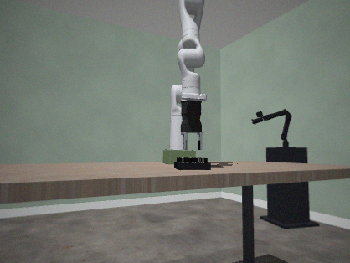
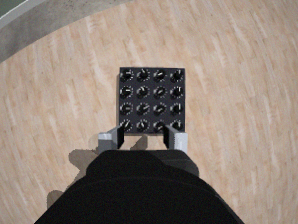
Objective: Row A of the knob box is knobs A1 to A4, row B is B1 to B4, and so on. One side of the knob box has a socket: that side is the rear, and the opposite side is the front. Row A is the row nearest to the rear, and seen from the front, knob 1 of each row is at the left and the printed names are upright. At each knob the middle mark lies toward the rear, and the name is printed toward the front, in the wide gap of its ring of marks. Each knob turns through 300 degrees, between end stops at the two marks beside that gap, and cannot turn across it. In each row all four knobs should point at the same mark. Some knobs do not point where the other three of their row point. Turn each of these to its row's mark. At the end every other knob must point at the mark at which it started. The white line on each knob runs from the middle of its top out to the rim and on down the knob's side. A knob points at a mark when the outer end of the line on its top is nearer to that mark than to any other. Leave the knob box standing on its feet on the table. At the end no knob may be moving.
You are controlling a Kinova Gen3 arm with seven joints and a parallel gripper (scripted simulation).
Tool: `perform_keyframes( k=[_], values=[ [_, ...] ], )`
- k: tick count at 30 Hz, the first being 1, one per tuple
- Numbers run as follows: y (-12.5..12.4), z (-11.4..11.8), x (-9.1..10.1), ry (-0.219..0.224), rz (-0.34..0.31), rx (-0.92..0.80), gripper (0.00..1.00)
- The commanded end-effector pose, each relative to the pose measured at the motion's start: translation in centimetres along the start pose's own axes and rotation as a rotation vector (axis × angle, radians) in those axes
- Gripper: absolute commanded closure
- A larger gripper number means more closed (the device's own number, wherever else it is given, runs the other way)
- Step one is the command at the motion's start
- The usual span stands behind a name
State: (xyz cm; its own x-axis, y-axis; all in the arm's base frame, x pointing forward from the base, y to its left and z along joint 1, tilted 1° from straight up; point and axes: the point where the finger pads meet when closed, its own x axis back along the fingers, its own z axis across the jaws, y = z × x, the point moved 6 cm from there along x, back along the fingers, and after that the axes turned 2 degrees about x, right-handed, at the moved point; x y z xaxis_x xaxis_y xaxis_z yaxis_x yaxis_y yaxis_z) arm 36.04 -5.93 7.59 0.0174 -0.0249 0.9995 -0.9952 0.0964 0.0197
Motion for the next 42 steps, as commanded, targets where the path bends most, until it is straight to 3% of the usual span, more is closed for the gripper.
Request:
perform_keyframes(
  k=[1, 23, 42],
  values=[
    [0.3, -0.1, 0.1, 0.001, 0.009, -0.011, 0.00],
    [3.8, -0.3, 0.0, 0.001, 0.009, -0.011, 0.00],
    [3.8, -0.2, 0.0, 0.002, 0.013, -0.010, 0.00]
  ],
)
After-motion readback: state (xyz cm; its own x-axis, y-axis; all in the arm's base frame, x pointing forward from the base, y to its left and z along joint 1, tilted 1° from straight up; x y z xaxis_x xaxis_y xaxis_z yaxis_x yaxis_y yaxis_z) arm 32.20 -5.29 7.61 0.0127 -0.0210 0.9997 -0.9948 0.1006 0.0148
